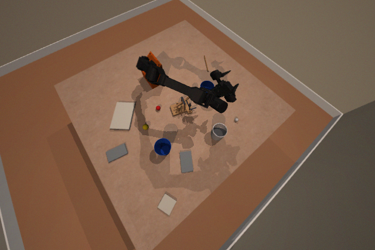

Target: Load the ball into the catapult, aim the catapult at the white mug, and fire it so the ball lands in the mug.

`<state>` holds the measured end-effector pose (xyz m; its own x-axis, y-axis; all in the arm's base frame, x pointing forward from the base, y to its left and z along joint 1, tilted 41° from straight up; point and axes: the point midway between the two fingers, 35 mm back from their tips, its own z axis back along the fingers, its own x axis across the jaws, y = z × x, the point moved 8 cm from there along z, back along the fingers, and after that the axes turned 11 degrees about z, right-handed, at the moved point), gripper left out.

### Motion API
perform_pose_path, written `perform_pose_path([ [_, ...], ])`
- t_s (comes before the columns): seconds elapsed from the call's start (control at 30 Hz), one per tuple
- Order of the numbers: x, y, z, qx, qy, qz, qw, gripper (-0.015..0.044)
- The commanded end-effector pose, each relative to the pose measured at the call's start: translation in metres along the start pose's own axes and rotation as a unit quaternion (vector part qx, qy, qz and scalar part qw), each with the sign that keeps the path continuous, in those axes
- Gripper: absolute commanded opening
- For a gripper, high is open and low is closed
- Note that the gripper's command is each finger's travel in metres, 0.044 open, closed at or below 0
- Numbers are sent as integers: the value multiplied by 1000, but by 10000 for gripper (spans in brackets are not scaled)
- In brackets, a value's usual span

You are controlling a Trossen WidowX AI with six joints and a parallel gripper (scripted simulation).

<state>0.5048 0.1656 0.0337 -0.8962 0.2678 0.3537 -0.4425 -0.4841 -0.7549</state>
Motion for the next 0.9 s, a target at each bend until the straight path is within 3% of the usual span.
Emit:
perform_pose_path([
  [0.0,0,0,0,2,1,0,1000,426],
  [0.43,20,31,7,169,91,-15,981,440],
  [0.87,49,64,27,357,158,-7,921,440],
])
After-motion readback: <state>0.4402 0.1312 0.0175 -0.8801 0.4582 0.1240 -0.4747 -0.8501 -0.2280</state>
